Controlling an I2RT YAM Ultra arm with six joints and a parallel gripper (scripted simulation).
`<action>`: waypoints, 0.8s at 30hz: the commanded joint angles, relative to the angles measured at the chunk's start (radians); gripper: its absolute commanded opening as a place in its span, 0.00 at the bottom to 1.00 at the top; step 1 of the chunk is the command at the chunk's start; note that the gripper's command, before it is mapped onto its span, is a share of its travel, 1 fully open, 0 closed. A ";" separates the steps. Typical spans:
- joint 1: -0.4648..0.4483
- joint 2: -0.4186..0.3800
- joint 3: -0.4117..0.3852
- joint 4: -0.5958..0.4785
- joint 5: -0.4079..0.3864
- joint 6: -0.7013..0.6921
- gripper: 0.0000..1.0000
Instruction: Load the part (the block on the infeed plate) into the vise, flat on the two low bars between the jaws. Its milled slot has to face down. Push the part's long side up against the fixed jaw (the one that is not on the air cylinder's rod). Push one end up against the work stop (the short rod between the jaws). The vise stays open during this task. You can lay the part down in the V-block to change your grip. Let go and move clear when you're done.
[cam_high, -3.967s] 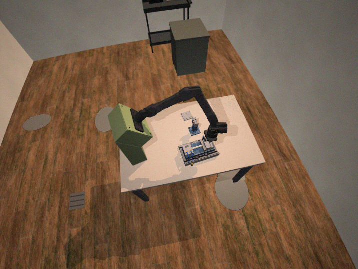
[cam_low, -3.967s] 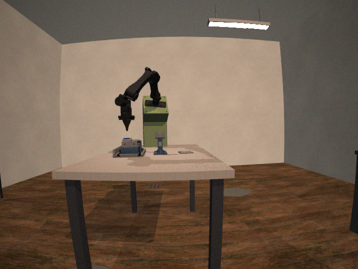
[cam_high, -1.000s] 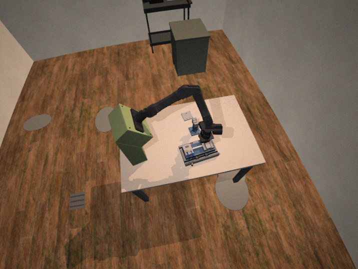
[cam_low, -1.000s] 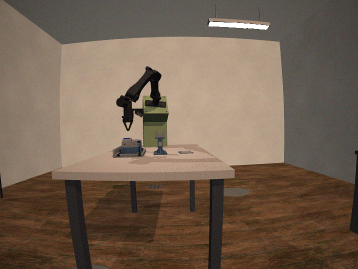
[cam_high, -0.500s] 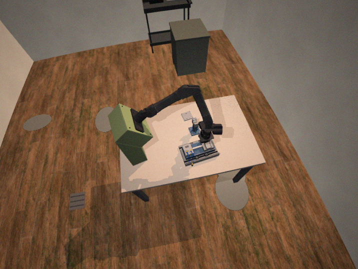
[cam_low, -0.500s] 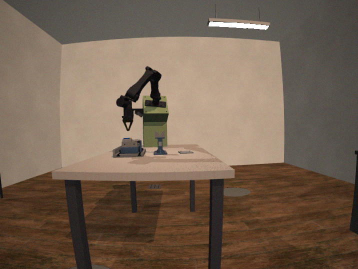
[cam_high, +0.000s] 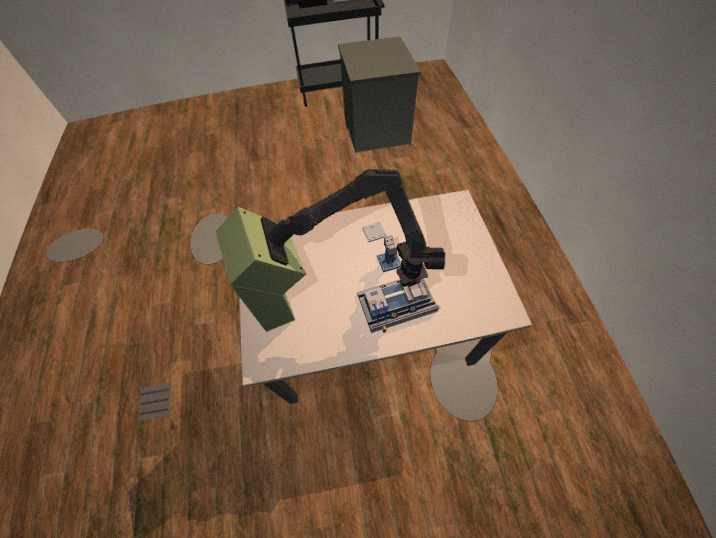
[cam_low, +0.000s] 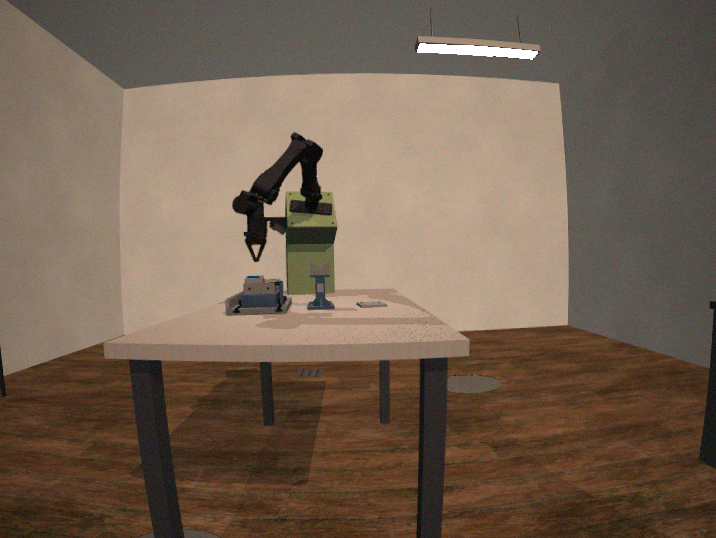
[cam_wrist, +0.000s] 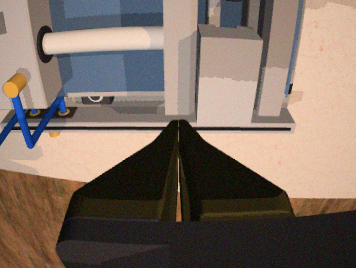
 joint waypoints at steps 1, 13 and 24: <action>-0.020 -0.014 -0.006 0.009 -0.010 -0.006 0.00; -0.003 0.022 0.020 0.028 0.002 0.009 0.00; 0.019 0.050 0.031 0.056 0.015 0.021 0.00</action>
